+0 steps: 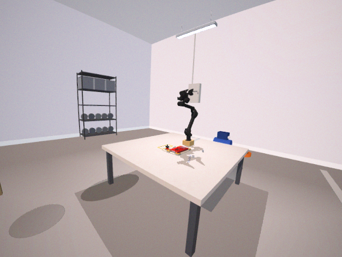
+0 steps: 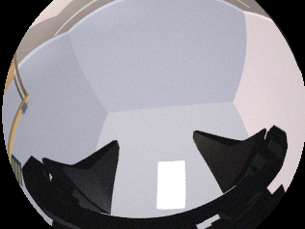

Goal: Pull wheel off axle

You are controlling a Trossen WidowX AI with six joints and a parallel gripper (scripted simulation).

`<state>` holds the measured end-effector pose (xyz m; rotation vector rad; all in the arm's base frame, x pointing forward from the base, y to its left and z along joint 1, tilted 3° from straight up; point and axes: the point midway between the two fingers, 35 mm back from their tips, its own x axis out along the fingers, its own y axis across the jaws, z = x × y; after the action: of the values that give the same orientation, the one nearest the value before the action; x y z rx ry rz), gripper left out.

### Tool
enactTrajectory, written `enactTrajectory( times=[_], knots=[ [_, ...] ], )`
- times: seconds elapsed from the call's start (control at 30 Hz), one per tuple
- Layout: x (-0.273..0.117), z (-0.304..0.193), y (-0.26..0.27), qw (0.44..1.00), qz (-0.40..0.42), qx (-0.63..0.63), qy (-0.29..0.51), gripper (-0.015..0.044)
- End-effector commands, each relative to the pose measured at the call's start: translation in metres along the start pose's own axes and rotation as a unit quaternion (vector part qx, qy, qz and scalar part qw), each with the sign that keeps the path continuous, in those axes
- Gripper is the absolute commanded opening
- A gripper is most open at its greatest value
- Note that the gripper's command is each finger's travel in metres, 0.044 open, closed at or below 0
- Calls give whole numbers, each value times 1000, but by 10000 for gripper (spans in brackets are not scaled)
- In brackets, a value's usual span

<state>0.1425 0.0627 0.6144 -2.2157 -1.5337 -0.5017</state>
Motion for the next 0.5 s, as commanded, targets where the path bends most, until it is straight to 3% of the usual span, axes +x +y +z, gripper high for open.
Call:
enactTrajectory(
  times=[0.0, 0.1, 0.47],
  knots=[
    [0, -1, 1, 1000, 1, 3, 1, 374],
    [-1, -8, 17, 998, 10, 54, 23, 300],
    [-14, -31, 124, 931, 63, 324, 156, 300]
  ],
)
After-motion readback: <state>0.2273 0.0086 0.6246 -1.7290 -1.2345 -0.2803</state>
